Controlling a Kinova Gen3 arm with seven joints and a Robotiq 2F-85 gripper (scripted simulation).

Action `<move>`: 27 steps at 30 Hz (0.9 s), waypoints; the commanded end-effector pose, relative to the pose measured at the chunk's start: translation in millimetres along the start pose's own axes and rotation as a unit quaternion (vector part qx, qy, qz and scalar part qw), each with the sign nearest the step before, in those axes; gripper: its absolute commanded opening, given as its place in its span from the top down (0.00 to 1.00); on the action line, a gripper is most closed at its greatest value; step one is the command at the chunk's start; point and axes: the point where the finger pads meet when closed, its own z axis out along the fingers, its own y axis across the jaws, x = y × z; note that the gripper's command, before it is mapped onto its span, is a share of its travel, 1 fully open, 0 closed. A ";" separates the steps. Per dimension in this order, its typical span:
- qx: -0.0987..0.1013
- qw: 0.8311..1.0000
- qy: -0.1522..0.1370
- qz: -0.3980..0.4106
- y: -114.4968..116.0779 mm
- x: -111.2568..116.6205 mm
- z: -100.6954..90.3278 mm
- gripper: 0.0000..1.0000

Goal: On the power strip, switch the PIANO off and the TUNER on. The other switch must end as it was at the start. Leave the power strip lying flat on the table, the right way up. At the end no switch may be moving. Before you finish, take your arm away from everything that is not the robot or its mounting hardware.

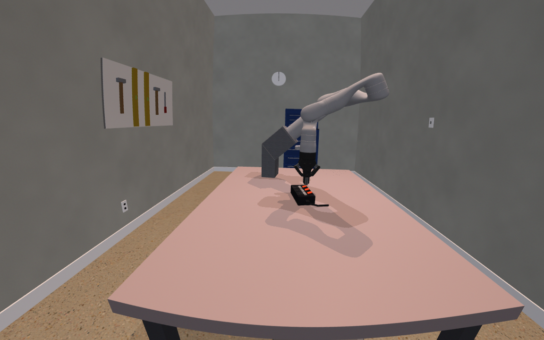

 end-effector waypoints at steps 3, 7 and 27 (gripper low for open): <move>0.000 1.000 -0.001 0.000 -0.3 -0.4 0.2 1.00; 0.000 1.000 -0.001 0.000 -0.3 -0.4 1.5 1.00; 0.000 1.000 -0.001 0.000 -0.3 -0.4 7.4 1.00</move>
